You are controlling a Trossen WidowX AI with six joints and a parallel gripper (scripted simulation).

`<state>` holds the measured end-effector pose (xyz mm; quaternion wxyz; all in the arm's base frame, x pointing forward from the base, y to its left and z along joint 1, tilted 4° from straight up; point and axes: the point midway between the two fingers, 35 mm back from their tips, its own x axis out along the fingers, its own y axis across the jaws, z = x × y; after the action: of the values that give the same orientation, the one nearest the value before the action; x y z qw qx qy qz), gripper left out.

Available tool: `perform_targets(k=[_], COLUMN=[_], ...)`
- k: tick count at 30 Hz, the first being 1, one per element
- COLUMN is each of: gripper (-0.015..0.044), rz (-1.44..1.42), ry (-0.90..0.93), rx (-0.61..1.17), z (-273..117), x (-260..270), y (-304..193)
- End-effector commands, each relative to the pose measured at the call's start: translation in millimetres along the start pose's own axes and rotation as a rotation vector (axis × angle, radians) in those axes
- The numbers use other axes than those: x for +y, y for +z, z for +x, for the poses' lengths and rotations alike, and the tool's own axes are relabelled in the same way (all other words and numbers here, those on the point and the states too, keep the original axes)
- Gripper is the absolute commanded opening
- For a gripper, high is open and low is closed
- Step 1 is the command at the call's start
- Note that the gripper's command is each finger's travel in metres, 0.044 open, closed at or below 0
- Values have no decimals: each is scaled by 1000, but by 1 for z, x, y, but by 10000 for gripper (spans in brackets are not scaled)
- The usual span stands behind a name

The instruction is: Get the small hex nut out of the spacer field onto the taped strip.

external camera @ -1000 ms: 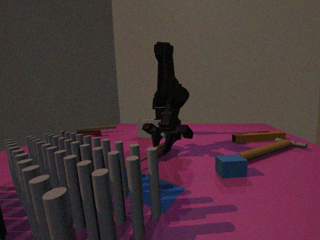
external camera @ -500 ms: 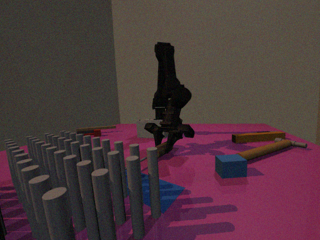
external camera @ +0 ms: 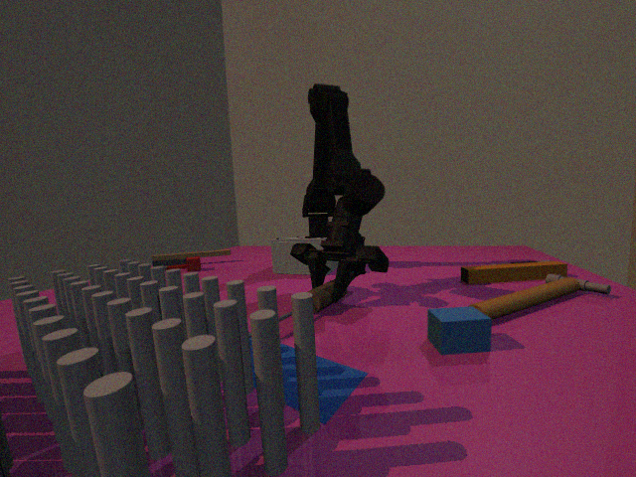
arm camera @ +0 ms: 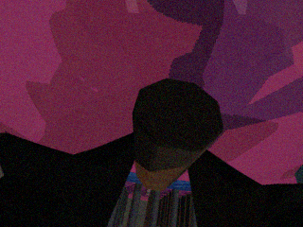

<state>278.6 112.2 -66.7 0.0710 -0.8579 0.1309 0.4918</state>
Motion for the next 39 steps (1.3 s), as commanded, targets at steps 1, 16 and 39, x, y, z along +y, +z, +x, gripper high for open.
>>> perform_targets(k=[1, 16, 39], gripper=[0, 0, 0], rz=[6, 6, 4], ry=[6, 6, 6], rx=[6, 7, 2], z=[-2, -8, -40], x=[1, 0, 1], y=[-1, -8, 14])
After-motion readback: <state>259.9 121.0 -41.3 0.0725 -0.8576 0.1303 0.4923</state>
